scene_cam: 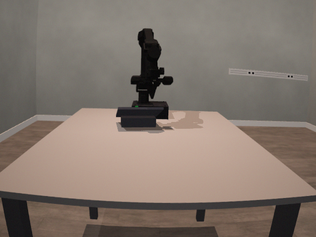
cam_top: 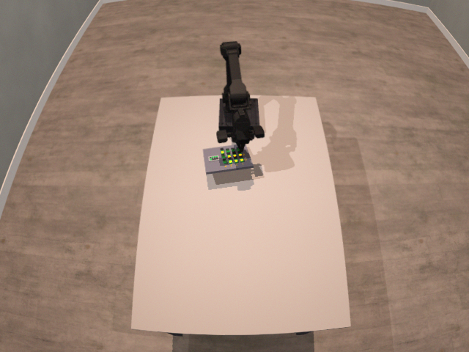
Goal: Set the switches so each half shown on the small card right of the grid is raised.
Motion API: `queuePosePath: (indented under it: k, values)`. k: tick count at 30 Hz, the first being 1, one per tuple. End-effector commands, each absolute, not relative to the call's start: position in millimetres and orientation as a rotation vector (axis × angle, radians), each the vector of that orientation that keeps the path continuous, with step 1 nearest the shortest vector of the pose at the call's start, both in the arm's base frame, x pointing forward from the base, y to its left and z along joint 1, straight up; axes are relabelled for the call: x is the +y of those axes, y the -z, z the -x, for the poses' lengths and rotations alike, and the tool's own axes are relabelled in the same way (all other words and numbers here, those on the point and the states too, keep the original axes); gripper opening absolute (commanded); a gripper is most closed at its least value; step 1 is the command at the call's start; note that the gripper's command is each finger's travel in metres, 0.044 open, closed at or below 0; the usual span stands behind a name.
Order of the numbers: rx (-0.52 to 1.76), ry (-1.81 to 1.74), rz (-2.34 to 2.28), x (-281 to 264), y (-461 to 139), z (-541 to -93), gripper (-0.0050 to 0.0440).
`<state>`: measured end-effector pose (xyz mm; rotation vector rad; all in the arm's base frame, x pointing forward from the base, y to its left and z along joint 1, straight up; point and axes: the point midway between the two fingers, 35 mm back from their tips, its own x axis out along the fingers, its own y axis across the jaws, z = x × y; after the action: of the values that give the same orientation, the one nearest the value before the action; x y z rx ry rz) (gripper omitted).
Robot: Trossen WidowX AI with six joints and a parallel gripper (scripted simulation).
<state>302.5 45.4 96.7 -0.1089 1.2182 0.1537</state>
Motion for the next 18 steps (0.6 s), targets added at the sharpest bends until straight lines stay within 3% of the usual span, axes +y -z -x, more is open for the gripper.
queuePosePath:
  k: [1, 6, 13, 18]
  values:
    - [1.153, -0.158, 0.103, 45, -135, -301, -0.0050]
    - [1.167, -0.159, 0.104, 43, -131, -298, -0.0050]
    - [1.181, -0.157, 0.107, 1, -113, -253, -0.0050]
    - [1.181, -0.157, 0.107, 0, -113, -252, -0.0050]
